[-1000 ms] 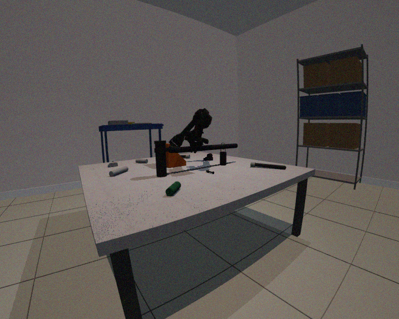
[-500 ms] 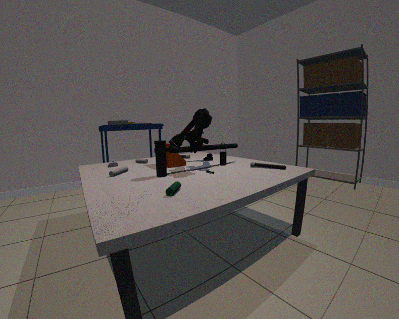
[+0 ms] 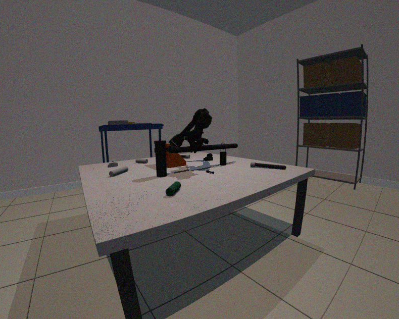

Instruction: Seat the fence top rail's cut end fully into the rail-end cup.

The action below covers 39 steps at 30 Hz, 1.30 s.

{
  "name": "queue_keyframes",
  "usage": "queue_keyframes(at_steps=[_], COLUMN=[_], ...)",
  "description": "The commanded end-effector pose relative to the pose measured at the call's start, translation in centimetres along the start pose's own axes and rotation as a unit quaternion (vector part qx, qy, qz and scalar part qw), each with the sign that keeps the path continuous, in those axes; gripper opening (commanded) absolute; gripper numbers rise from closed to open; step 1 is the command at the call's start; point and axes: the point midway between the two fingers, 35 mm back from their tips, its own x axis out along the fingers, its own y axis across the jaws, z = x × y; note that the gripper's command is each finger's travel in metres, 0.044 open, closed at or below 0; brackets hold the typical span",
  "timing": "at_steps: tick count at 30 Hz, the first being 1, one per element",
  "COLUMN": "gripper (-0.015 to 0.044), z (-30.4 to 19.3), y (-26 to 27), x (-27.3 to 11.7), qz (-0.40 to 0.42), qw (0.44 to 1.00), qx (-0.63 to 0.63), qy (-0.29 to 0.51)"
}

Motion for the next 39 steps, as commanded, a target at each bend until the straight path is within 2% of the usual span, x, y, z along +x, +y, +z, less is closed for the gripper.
queue_keyframes(at_steps=[1, 39], gripper=[0.0, 0.0], z=[0.62, 0.5], y=[-0.03, -0.03], x=[-0.34, -0.03], qz=[0.002, -0.002], qw=[1.0, 1.0], qx=[0.001, -0.001], qy=[-0.007, 0.003])
